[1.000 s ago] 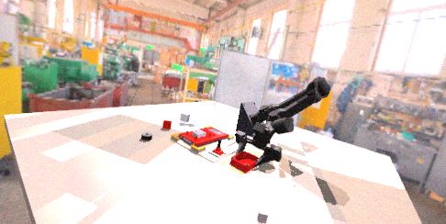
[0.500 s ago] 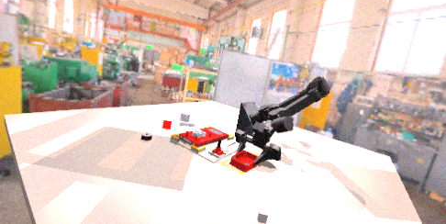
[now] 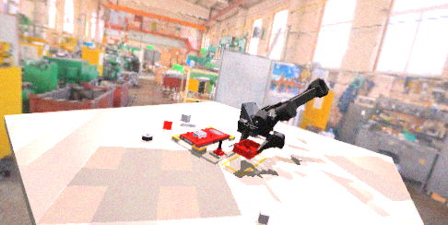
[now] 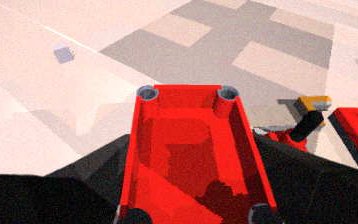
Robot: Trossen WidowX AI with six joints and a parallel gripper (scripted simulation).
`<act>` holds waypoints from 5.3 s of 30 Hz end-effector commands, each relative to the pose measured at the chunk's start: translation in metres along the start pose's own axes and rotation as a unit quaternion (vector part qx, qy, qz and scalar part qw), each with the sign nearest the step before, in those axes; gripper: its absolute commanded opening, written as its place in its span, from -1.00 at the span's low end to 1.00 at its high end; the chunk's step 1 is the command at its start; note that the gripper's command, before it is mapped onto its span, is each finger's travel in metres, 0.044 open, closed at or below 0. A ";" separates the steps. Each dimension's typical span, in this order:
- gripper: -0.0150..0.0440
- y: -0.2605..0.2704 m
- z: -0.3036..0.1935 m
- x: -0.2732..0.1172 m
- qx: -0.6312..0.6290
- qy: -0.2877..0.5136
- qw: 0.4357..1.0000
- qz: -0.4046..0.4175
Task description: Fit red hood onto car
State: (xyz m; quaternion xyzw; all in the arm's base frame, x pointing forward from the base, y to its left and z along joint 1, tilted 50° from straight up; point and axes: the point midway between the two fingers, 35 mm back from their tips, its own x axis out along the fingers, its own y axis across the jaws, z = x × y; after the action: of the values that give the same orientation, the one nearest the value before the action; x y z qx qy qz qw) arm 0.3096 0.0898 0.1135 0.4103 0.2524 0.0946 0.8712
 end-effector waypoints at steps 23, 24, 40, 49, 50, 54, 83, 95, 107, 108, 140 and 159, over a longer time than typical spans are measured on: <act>-0.49 0.002 0.015 -0.012 -0.163 -0.006 0.987 0.006; -0.49 0.002 0.015 -0.012 -0.178 -0.006 0.984 0.006; -0.49 0.001 0.015 -0.012 -0.418 -0.007 0.909 0.004; -0.49 0.001 0.015 -0.011 -0.545 -0.008 0.838 0.003; -0.49 0.001 0.015 -0.011 -0.558 -0.008 0.829 0.003; -0.49 0.001 0.015 -0.011 -0.610 -0.008 0.792 0.002; -0.49 0.001 0.013 -0.011 -0.879 -0.008 0.477 -0.001; -0.49 0.002 0.005 -0.009 -0.951 -0.008 0.308 -0.003; -0.49 0.002 -0.017 -0.004 -0.993 -0.007 0.122 -0.004; -0.49 0.002 -0.020 -0.003 -0.994 -0.007 0.105 -0.004; 1.00 0.006 -0.033 0.000 -1.000 -0.012 0.021 -0.019; 1.00 0.006 0.008 -0.083 -1.000 -0.002 0.001 -0.005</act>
State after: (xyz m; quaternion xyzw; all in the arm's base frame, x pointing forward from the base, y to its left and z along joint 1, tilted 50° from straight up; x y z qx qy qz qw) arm 0.2585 0.0651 0.1410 -0.8700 -0.0883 0.2493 0.4162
